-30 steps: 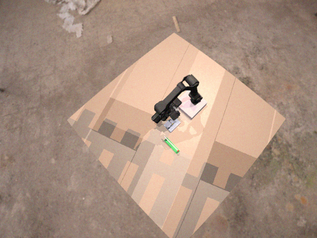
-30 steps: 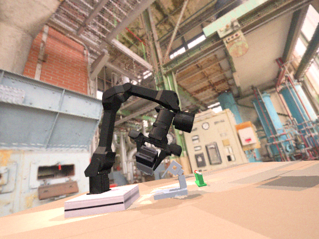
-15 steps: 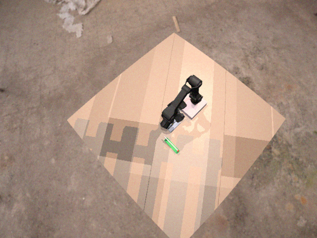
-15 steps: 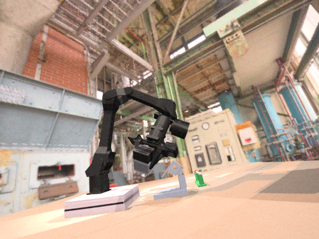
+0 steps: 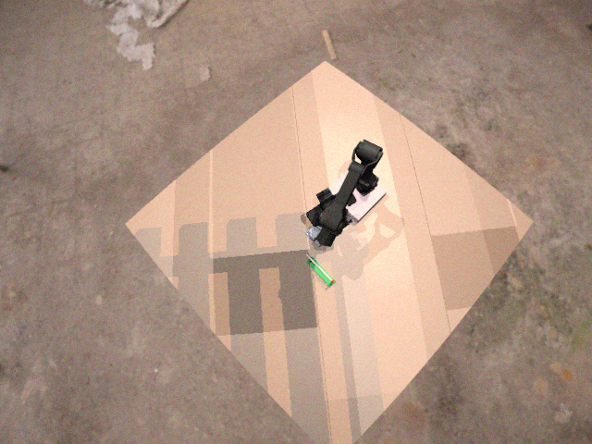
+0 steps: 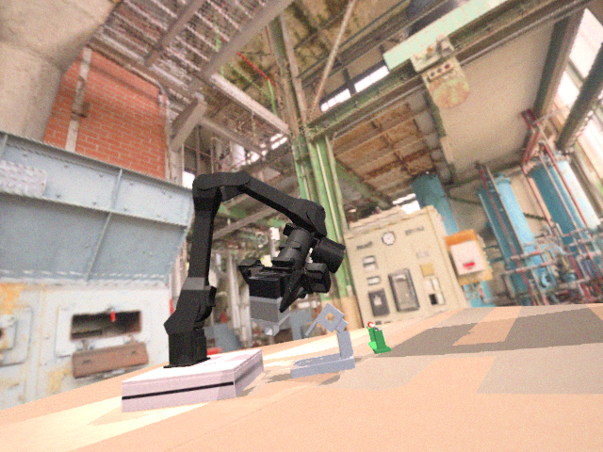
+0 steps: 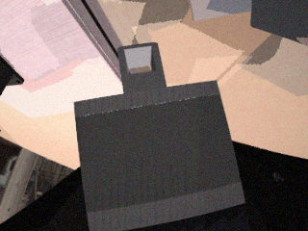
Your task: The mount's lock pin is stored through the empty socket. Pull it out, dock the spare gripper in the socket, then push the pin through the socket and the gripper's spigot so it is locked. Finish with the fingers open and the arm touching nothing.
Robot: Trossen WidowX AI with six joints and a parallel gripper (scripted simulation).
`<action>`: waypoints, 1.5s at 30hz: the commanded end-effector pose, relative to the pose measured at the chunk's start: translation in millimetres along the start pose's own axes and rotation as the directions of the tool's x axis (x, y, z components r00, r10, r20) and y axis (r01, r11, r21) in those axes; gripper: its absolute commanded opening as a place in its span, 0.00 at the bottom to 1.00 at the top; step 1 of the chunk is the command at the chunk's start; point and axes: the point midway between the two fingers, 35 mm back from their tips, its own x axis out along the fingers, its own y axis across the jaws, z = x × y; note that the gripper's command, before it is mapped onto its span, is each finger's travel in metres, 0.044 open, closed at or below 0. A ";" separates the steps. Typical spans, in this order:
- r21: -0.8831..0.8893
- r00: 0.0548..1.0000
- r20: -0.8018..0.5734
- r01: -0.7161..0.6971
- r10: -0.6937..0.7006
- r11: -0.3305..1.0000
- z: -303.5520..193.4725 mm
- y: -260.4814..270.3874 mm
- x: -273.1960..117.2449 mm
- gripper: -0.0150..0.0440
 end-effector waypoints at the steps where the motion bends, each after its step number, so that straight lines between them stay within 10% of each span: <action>1: 0.043 0.996 -0.063 0.062 -0.059 0.997 -1.8 3.4 -3.7 0.25; 45: 0.291 0.606 -0.375 0.796 -0.702 0.531 13.8 19.3 -52.2 0.25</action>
